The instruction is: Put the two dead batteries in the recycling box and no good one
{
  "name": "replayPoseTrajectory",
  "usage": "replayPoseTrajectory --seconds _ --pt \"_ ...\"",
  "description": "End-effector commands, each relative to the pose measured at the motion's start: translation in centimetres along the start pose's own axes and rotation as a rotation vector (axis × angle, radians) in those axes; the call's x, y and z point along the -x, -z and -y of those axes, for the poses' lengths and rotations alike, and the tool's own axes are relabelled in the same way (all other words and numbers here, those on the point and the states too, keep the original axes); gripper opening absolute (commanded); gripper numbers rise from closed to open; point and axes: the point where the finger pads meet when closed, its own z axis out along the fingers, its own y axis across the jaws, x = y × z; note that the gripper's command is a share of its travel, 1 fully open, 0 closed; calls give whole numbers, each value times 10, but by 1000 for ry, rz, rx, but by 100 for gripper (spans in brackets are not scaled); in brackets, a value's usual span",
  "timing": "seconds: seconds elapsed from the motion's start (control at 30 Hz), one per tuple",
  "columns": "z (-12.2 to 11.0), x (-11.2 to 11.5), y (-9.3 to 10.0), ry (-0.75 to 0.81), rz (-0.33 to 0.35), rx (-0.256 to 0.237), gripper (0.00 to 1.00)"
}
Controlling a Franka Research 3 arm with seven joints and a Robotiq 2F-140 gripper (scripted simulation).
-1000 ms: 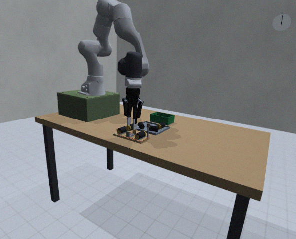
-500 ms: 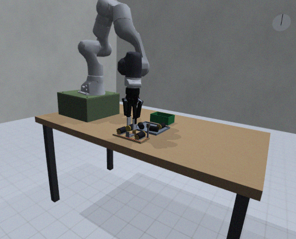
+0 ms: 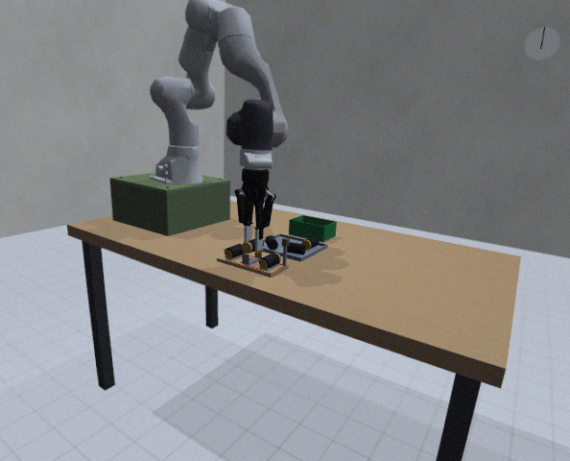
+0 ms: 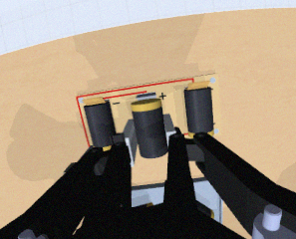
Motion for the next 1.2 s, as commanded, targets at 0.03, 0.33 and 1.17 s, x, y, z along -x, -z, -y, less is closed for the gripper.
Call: replayPoseTrajectory --seconds 0.03,0.33,1.17 --pt "2 1 1 0 -1 -4 16" --pt "2 1 1 0 -1 -4 16" --pt "2 1 -22 0 -1 -4 16"
